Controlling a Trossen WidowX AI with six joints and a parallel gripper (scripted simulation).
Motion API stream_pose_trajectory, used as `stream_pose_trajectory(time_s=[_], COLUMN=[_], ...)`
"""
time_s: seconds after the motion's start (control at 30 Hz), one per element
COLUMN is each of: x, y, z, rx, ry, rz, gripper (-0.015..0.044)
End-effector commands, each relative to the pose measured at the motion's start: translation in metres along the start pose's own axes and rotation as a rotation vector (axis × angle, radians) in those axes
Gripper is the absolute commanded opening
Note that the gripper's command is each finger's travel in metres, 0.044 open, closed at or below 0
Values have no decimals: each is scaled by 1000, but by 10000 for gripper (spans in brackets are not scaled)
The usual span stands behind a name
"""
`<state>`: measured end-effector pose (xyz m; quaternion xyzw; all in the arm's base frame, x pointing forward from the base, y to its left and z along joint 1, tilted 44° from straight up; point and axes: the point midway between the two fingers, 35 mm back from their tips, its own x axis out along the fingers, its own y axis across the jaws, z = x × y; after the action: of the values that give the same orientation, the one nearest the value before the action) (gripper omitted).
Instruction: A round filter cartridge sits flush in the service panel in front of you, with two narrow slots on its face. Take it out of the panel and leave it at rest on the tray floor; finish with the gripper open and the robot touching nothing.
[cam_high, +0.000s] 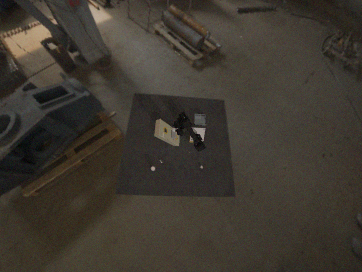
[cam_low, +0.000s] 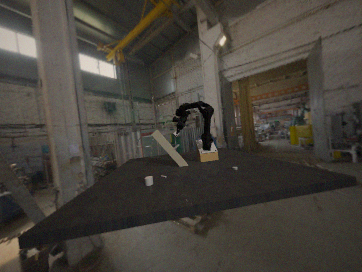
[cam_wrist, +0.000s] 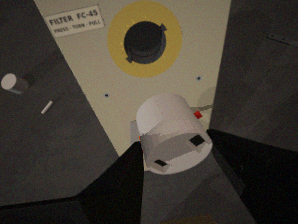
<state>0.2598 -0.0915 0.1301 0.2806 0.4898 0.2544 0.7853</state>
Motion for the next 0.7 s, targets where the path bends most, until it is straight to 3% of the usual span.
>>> stream_pose_trajectory(time_s=[0.0, 0.67], x=[-4, 4], y=[-6, -89], z=[1, -5], rx=[-7, 54], ry=[2, 16], rz=[-1, -29], gripper=[0, 0])
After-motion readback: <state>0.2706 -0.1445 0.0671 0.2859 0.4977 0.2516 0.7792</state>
